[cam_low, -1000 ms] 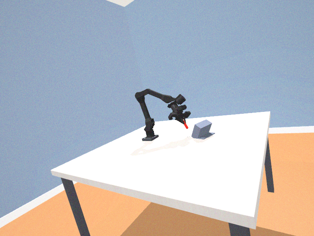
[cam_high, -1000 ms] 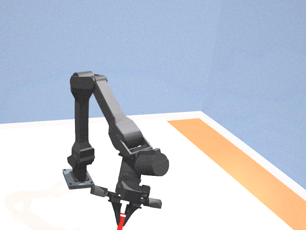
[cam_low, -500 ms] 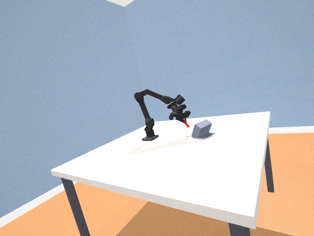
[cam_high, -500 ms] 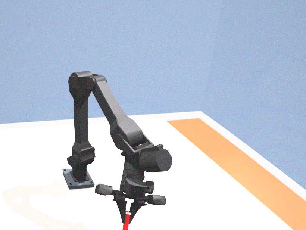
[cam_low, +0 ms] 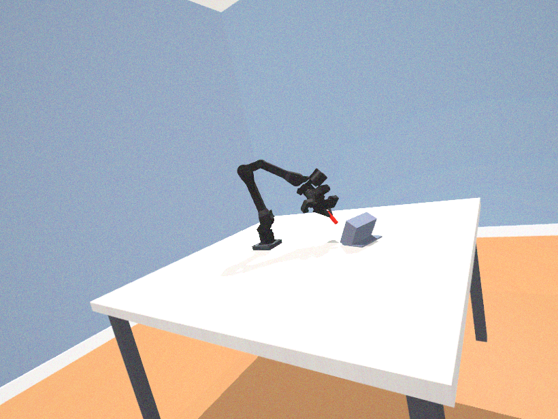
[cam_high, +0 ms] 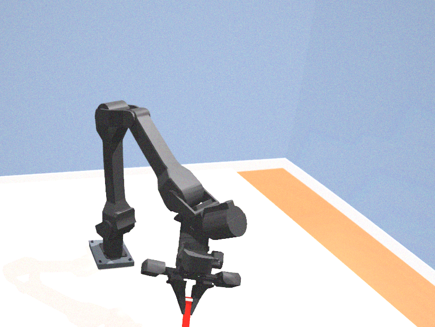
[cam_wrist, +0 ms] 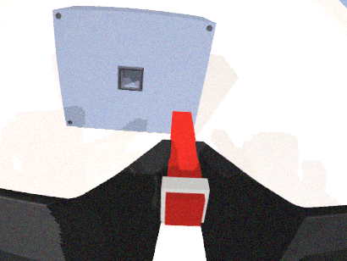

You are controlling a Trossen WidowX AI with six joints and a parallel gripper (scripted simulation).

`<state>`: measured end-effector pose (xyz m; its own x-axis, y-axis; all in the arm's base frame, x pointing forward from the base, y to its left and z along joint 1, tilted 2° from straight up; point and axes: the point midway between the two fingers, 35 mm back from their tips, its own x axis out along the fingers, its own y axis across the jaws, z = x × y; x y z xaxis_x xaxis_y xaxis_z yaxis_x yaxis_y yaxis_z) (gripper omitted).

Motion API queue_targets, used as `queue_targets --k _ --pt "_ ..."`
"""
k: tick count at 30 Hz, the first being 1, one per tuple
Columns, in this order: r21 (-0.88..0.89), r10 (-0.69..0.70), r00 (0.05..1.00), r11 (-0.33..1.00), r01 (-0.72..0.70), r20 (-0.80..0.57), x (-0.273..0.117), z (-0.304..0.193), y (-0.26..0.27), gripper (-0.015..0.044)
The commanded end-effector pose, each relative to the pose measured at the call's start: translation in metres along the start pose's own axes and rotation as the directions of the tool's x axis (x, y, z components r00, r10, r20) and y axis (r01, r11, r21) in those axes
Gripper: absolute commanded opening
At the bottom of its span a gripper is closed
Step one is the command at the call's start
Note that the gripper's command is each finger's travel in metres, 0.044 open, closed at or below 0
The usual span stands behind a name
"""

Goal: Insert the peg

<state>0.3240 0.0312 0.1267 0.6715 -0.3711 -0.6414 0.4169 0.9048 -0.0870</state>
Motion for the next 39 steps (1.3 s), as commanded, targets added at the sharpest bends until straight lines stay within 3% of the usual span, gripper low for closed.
queue_targets --k 1,23,39 --pt "0.014 0.006 1.000 1.000 -0.007 0.023 -0.004 -0.001 0.001 0.0000" --pt "0.048 0.059 0.991 0.997 -0.065 0.119 -0.020 -0.009 0.018 0.0000" --pt "0.059 0.075 0.987 0.995 -0.084 0.141 -0.005 -0.006 0.026 0.0000"
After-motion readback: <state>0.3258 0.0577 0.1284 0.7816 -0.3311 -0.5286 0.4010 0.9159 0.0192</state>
